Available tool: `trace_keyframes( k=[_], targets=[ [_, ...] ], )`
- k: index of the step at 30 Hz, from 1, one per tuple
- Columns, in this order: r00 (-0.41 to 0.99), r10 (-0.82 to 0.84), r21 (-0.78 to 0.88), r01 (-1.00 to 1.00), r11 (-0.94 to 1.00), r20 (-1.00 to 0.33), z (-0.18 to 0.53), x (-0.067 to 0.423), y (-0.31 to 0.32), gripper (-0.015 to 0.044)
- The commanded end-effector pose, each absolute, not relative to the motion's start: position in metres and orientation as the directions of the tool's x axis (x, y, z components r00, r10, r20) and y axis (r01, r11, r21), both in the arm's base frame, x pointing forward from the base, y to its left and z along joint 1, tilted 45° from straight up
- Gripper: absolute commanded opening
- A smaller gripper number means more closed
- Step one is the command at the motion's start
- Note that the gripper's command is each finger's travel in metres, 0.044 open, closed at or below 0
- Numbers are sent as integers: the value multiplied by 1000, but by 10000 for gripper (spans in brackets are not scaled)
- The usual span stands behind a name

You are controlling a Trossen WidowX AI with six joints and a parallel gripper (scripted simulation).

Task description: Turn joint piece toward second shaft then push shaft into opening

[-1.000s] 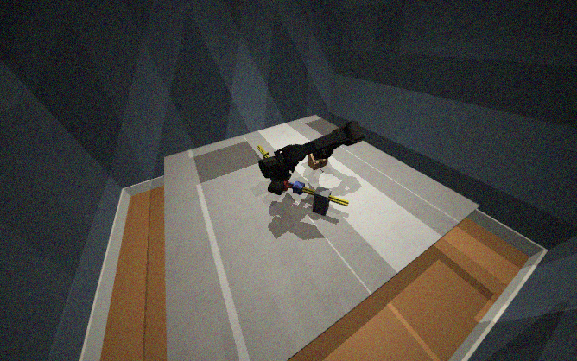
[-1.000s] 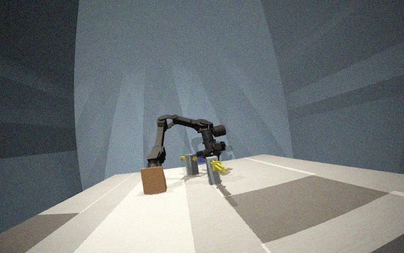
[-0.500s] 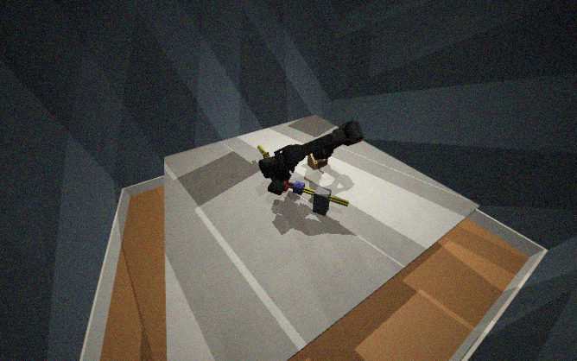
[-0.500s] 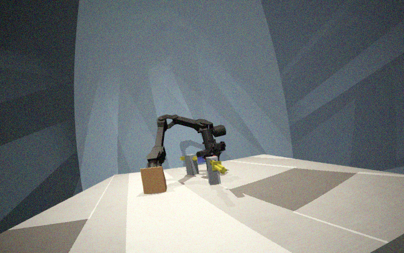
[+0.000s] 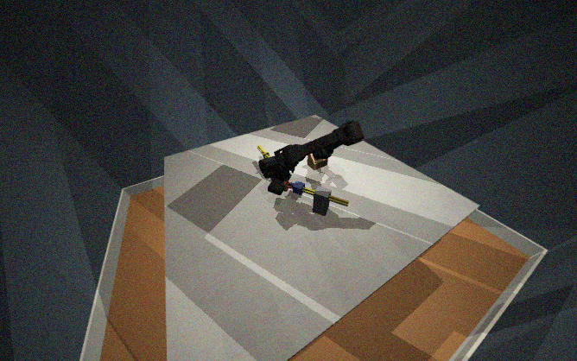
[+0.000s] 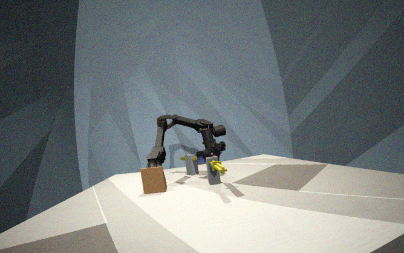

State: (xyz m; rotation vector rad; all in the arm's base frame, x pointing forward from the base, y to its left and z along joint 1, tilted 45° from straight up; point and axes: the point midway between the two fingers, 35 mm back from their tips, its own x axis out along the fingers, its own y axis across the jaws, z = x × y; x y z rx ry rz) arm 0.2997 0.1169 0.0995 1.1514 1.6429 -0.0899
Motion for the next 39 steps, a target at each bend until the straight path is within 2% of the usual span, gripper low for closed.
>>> trace_keyframes(
  k=[1, 3, 5, 10, 16, 39],
  targets=[
    [39, 628, 463, 711, 529, -777, 98, 298, 118, 182],
    [39, 628, 463, 711, 529, -777, 98, 298, 118, 182],
    [44, 627, 467, 708, 529, -778, 100, 300, 117, 147],
    [44, 627, 467, 708, 529, -778, 100, 300, 117, 147],
    [44, 627, 467, 708, 529, -778, 100, 300, 117, 0],
    [35, 577, 319, 860, 399, -816, 96, 291, 109, 0]
  ],
)
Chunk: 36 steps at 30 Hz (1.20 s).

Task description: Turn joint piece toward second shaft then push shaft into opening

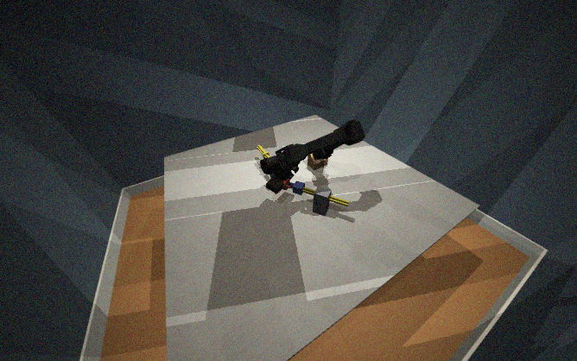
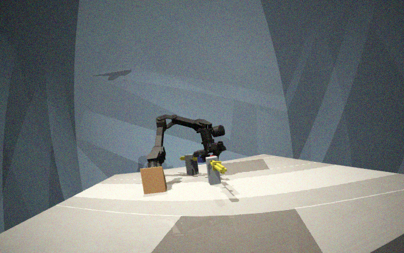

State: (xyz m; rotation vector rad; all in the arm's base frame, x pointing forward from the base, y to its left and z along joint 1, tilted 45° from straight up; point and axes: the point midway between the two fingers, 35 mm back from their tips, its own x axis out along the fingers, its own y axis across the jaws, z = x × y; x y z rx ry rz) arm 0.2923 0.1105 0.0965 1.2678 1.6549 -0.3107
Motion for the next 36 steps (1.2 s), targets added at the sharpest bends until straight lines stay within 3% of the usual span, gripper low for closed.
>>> trace_keyframes(
  k=[1, 36],
  targets=[
    [34, 575, 313, 865, 394, -817, 96, 290, 109, 0],
    [27, 570, 284, 886, 367, -821, 96, 289, 108, 0]
  ],
)
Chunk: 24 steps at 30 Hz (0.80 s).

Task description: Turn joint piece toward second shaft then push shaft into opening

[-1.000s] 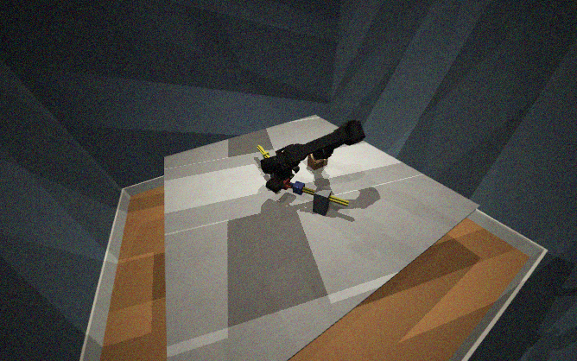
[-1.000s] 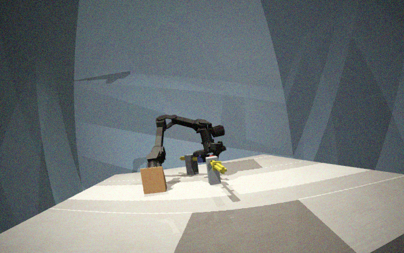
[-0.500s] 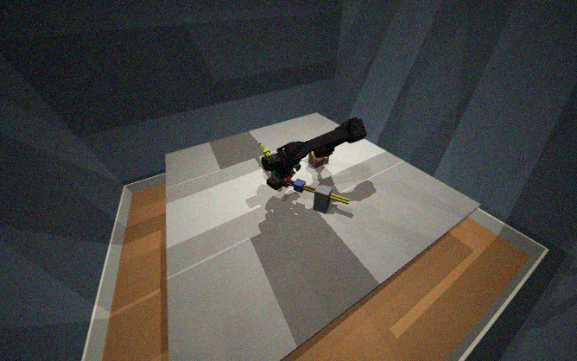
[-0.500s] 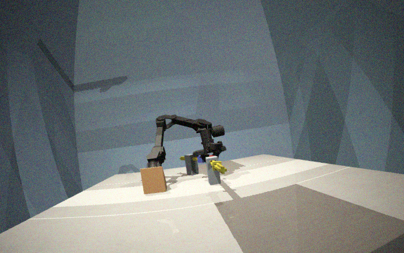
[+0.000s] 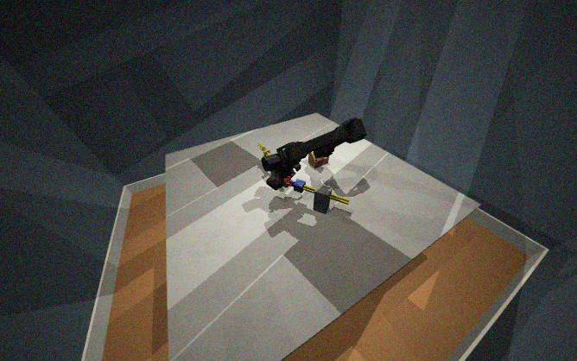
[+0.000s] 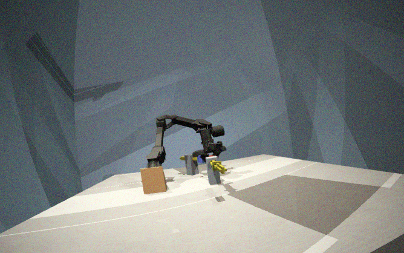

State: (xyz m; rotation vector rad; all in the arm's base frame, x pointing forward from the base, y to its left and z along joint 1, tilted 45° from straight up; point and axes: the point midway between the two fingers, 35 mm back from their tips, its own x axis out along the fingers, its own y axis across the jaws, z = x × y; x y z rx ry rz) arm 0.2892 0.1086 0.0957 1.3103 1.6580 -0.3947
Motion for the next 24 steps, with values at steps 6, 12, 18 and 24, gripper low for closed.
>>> trace_keyframes(
  k=[6, 12, 18, 24],
  targets=[
    [26, 570, 280, 889, 363, -821, 96, 289, 108, 0],
    [25, 569, 276, 892, 359, -822, 95, 288, 108, 0],
    [24, 569, 273, 893, 357, -822, 95, 288, 108, 0],
    [24, 569, 272, 894, 356, -822, 95, 288, 108, 0]
  ],
)
